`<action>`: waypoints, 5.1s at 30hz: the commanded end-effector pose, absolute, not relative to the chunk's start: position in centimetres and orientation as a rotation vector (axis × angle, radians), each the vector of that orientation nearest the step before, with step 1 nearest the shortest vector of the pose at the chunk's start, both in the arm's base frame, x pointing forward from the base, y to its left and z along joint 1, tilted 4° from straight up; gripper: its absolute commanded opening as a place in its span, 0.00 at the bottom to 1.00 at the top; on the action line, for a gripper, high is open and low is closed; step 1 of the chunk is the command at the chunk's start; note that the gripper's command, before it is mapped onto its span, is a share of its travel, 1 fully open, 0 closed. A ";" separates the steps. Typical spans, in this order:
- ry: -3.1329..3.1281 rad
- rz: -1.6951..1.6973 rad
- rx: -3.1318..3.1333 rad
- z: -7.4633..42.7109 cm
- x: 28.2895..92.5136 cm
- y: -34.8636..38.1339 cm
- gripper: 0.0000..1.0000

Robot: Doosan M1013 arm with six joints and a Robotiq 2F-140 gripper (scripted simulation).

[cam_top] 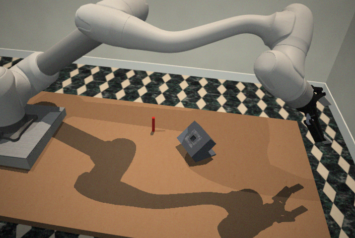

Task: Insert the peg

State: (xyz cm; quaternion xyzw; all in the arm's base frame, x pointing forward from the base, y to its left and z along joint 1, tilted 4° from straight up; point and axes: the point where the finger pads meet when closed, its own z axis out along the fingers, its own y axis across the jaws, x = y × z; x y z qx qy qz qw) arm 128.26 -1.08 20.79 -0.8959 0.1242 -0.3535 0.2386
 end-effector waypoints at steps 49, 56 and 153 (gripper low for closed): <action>-0.179 -0.049 -3.025 9.0 69.2 16.4 1.00; -0.249 0.047 -3.069 8.1 62.0 15.8 1.00; -0.249 0.047 -3.069 1.3 61.8 16.2 0.39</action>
